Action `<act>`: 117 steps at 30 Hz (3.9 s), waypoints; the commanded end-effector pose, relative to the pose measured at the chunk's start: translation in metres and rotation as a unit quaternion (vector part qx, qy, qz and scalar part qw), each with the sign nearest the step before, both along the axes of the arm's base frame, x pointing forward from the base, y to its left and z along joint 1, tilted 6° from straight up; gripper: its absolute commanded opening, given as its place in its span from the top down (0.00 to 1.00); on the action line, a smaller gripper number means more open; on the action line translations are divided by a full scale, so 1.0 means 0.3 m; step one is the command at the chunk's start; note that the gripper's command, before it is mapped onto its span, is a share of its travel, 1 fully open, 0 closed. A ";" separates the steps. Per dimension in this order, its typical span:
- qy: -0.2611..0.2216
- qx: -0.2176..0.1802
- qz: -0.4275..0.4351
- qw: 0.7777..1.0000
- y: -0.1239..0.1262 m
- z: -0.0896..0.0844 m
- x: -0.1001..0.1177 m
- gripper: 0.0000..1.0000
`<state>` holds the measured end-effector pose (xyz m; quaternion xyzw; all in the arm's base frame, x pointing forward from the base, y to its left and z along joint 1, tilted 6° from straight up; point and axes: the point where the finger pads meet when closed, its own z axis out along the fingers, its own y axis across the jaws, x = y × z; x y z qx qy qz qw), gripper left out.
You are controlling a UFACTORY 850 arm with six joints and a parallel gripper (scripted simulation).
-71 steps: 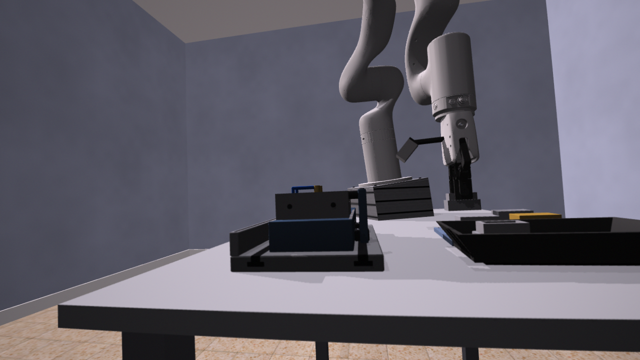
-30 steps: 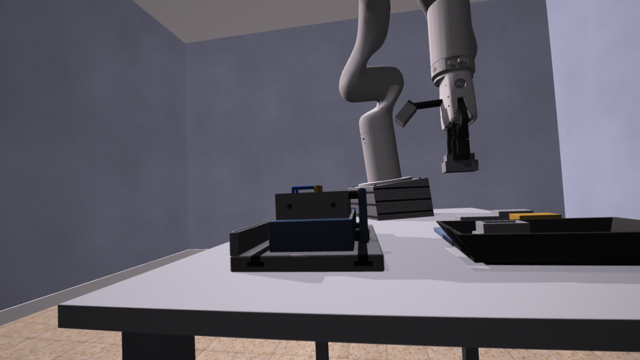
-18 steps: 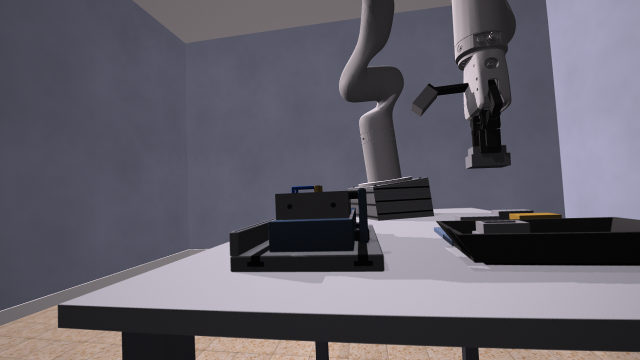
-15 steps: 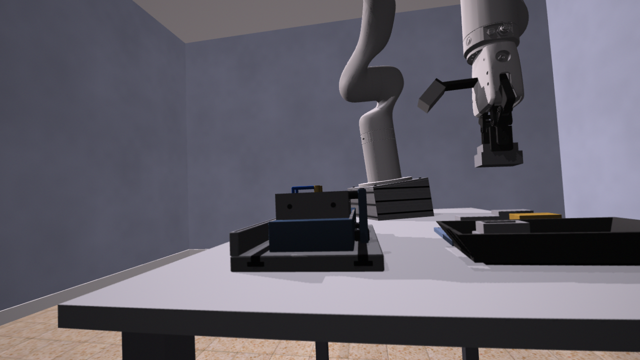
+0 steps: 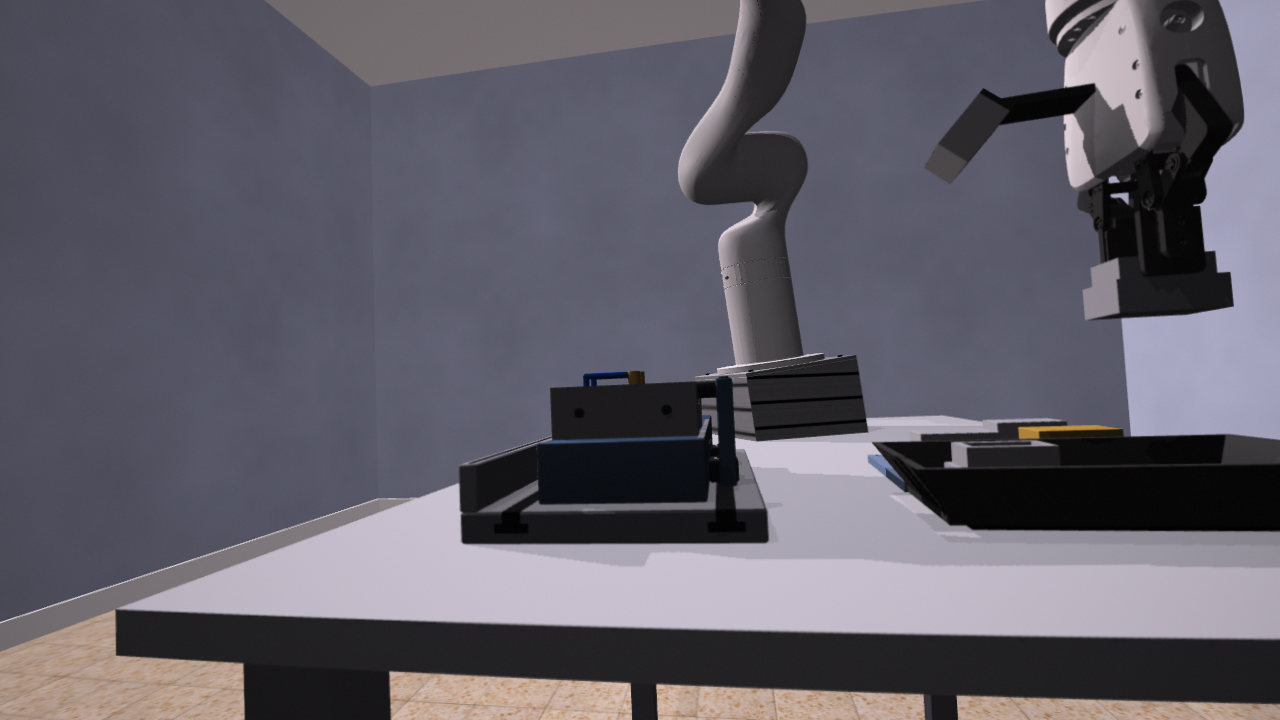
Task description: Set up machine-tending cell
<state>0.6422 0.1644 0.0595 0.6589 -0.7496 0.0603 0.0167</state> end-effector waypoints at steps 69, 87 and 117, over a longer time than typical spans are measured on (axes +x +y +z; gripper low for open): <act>0.006 0.004 0.001 1.000 -0.002 -0.176 0.050 1.00; 0.006 0.004 0.001 1.000 -0.012 -0.272 0.055 1.00; 0.006 0.004 0.001 1.000 -0.018 -0.327 0.057 1.00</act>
